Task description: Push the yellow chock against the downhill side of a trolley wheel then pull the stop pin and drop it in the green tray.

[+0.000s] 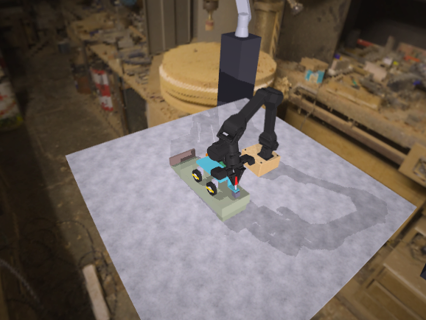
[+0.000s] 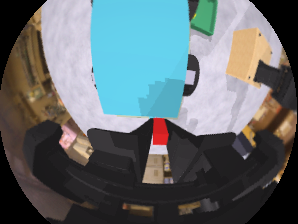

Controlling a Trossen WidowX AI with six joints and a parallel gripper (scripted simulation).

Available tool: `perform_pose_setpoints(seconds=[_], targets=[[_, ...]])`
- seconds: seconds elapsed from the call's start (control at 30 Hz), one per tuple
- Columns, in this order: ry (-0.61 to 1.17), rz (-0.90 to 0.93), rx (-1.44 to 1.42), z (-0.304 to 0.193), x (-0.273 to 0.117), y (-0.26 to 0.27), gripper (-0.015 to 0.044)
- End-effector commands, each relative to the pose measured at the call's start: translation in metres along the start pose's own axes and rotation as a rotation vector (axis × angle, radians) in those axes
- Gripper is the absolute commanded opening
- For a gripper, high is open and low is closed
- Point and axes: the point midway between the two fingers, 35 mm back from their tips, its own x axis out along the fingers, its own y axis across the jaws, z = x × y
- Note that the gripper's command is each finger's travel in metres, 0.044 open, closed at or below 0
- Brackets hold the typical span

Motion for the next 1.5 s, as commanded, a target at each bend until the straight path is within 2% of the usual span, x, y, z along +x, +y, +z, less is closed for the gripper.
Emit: perform_pose_setpoints(seconds=[0.0,1.47], targets=[[0.002,0.006,-0.006,-0.001,-0.006,0.000,0.0000],[0.001,0.006,-0.006,-0.002,-0.025,0.000,0.0000]])
